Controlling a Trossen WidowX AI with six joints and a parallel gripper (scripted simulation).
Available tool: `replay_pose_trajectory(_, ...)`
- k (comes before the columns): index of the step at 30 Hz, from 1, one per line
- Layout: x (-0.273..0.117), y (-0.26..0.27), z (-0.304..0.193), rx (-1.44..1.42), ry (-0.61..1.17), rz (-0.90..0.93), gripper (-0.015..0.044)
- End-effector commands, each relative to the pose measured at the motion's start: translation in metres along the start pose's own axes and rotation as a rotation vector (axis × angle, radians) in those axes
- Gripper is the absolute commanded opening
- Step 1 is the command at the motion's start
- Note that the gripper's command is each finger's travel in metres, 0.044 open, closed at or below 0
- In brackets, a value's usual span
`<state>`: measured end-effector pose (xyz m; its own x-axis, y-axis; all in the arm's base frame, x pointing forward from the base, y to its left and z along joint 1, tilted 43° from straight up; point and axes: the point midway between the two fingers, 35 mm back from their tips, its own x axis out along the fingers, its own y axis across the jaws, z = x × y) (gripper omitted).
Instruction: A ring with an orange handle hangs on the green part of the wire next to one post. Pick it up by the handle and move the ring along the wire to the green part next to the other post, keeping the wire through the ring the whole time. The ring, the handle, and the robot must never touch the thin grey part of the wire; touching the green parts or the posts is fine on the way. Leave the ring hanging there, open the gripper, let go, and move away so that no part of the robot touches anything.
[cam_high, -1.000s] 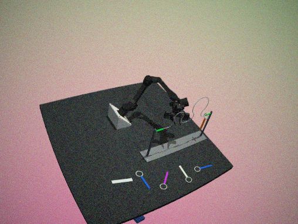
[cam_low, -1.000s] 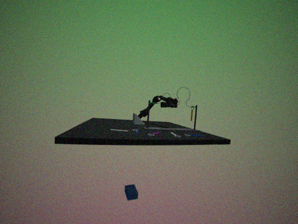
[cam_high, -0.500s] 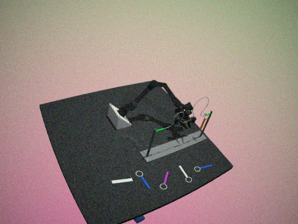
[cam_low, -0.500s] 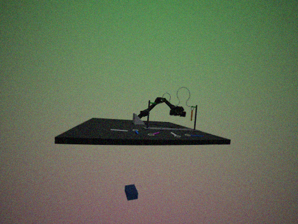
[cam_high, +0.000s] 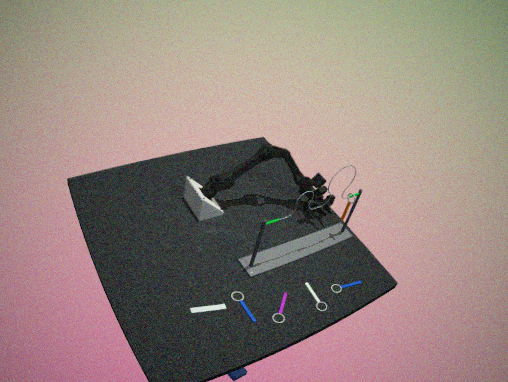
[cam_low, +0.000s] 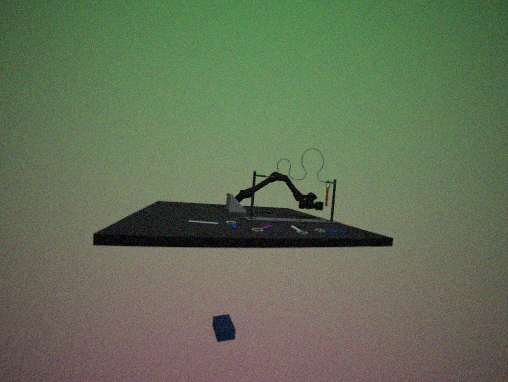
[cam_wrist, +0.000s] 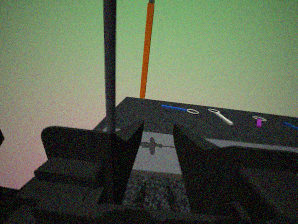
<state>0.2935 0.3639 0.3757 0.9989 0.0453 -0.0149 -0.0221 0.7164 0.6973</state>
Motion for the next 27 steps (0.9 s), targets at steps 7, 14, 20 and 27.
replay_pose_trajectory(7, -0.014, 0.022, -0.003, 0.022, -0.012, 0.026, 0.016)
replay_pose_trajectory(14, 0.021, 0.022, 0.036, 0.02, -0.015, 0.029, 0.016)
replay_pose_trajectory(20, 0.025, 0.023, 0.036, 0.02, -0.016, 0.03, 0.016)
replay_pose_trajectory(27, 0.036, 0.024, 0.035, 0.02, -0.016, 0.03, 0.016)
